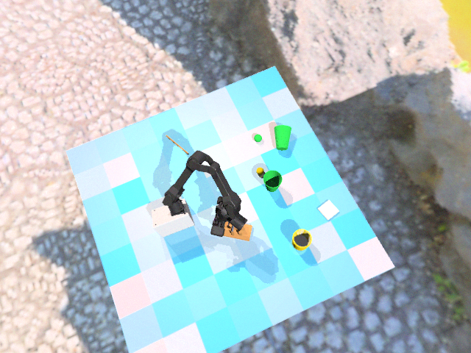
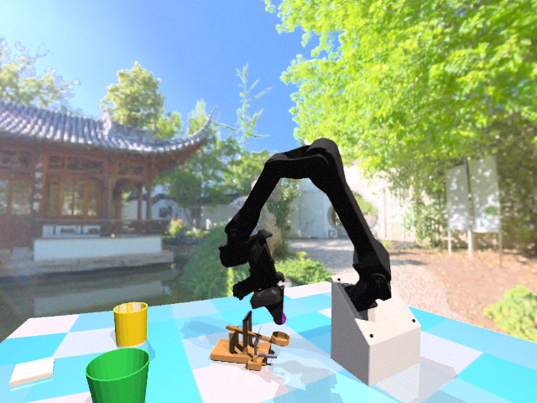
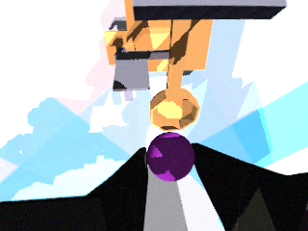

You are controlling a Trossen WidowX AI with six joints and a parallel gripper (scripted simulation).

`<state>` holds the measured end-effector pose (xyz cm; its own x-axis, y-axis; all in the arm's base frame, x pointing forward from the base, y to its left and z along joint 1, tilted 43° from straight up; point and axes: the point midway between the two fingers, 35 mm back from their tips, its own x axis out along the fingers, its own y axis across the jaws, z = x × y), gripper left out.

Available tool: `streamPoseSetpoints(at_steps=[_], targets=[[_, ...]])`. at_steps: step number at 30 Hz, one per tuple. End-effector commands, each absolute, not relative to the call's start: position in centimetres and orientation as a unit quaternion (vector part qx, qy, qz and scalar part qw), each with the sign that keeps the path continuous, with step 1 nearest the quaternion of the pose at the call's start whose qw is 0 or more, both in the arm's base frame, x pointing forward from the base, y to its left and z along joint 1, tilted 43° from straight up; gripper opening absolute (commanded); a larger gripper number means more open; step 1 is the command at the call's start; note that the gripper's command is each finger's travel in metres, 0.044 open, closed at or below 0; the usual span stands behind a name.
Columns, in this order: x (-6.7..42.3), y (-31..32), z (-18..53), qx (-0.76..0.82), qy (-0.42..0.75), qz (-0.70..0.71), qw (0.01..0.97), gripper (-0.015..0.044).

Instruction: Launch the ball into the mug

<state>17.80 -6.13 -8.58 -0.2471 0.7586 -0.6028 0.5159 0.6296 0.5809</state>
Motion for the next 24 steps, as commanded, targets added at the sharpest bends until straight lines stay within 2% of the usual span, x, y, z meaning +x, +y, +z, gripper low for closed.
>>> streamPoseSetpoints(at_steps=[1,24], targets=[[16.9,-6.4,-9.6,0.419,0.784,0.132,0.439,0.0000],[17.0,-4.8,-11.5,0.418,0.783,0.133,0.441,0.0000]])
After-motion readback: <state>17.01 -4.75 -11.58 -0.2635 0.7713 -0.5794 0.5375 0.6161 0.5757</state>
